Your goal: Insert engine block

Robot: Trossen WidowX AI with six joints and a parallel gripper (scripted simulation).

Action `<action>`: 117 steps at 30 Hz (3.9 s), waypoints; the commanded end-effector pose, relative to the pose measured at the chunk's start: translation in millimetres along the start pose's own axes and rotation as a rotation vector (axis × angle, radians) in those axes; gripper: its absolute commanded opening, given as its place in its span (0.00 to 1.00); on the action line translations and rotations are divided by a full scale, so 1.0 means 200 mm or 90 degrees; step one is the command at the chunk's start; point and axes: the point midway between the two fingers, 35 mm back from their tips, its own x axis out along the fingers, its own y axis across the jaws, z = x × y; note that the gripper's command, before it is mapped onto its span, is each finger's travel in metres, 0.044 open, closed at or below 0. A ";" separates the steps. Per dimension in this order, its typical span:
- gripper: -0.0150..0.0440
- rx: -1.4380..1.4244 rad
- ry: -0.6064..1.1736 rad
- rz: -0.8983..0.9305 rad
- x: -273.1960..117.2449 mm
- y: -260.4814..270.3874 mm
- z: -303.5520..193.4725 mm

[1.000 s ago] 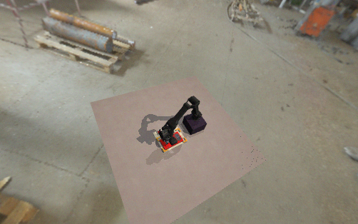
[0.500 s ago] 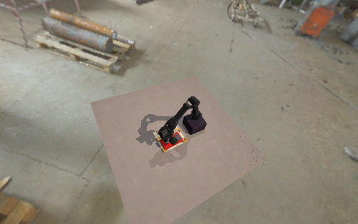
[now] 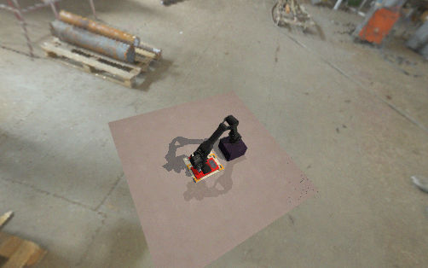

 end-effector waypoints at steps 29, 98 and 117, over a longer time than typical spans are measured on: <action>0.52 -0.059 -0.003 -0.002 0.02 0.00 0.01; 0.52 -0.049 -0.002 -0.002 0.07 0.00 0.00; 0.52 -0.048 -0.002 -0.002 0.08 0.00 0.00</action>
